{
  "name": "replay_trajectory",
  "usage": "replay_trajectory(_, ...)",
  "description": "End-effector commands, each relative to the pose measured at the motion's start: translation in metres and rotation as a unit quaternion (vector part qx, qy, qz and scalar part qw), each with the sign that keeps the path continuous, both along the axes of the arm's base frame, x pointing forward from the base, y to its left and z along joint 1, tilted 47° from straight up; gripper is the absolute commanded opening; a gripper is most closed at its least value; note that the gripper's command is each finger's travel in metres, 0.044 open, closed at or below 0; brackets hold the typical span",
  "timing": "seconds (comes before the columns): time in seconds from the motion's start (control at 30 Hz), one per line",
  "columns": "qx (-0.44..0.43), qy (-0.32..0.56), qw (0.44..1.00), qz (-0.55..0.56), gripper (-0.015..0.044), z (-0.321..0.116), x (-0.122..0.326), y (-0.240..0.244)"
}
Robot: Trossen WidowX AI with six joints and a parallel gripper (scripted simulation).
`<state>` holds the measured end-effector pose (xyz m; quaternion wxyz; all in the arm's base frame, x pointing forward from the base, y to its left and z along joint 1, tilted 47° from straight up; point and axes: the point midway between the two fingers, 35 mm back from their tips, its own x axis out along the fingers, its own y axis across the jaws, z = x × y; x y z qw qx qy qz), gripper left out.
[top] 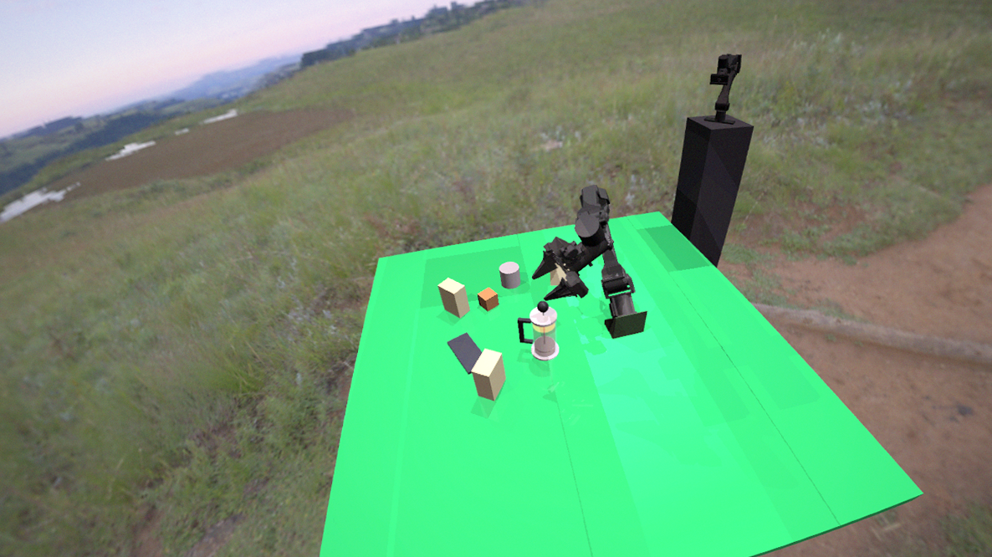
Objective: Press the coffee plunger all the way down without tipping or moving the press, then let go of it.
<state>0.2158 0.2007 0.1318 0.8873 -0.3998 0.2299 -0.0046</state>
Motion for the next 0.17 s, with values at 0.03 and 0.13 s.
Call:
replay_trajectory(0.03, -0.003, -0.004, 1.0, -0.002, 0.044, 0.0109, -0.0048, 0.0063)
replay_trajectory(0.13, -0.003, -0.004, 1.0, -0.002, 0.044, 0.0109, -0.0048, 0.0063)
